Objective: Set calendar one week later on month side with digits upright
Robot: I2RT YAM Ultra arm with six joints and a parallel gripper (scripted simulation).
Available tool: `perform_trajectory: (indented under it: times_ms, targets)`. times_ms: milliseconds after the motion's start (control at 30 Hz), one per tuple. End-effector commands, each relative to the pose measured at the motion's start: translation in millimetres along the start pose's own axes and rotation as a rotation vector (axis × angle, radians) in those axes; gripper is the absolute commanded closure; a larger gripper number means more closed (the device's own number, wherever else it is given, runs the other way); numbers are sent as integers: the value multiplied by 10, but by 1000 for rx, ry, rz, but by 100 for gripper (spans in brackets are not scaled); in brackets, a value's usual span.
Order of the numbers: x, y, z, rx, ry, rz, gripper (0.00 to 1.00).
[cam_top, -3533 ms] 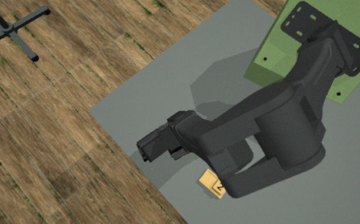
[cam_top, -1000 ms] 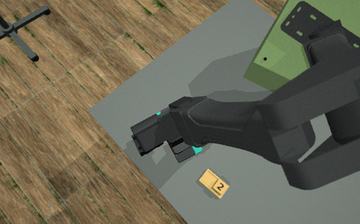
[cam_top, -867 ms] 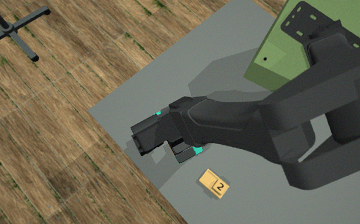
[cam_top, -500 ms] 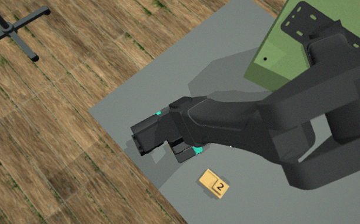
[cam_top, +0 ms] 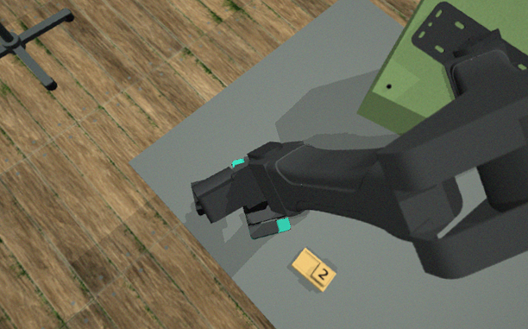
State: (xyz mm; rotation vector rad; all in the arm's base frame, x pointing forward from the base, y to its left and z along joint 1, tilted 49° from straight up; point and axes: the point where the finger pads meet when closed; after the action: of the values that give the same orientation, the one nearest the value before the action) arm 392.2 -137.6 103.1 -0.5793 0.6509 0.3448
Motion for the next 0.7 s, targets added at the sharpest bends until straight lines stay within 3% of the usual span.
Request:
perform_trajectory:
  times_ms: [0,367,467,533,667]
  targets:
    - [-32,-37,-6,166,-1,-11,0]
    - [-33,-40,-7,580,-3,-11,0]
    - [-33,-40,-7,592,-3,-11,0]
    - [-33,-40,-8,727,-4,-11,0]
    - [-33,-41,-8,849,-5,-11,0]
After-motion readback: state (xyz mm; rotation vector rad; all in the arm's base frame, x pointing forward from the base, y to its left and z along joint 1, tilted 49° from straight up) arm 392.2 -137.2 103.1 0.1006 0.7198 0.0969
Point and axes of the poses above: the point where the finger pads meet when closed, its own x axis out along the fingers, its own z axis across the jaws, y = z × x, and after that the axes turned 13 degrees about x, right-handed
